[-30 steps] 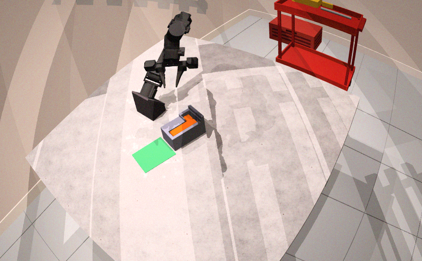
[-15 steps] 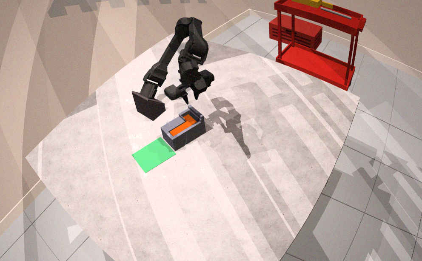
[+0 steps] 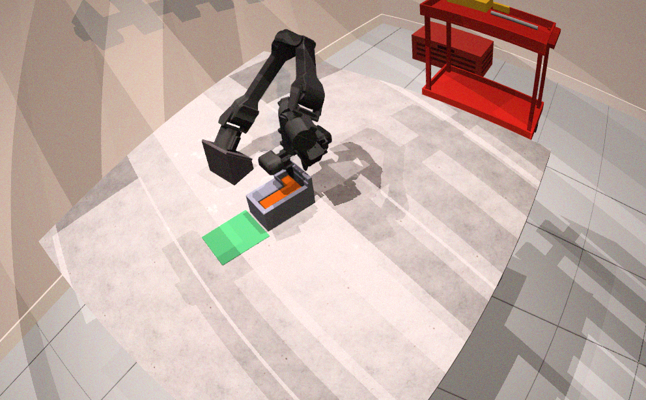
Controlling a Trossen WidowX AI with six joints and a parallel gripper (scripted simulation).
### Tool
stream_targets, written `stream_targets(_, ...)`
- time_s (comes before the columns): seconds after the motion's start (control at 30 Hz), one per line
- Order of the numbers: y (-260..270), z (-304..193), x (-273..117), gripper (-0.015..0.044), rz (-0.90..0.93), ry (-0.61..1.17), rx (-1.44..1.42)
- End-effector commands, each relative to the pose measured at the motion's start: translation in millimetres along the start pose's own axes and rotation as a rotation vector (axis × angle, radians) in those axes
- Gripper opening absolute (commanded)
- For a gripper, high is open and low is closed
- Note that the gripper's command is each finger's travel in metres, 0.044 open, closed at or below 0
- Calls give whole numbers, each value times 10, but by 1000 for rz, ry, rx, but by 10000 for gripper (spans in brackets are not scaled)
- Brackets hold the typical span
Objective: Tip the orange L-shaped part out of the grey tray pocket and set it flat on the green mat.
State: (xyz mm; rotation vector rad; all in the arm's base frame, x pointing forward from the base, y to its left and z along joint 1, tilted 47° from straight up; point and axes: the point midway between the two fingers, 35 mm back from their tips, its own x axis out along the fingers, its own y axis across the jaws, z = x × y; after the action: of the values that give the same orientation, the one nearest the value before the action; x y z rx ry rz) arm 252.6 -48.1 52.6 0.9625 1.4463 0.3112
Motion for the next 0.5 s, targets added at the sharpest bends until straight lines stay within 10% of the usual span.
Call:
stream_targets(0.0, 6, 3, 93, 180, 8, -13, 2)
stream_targets(0.47, 6, 11, 249, 180, 8, -14, 2)
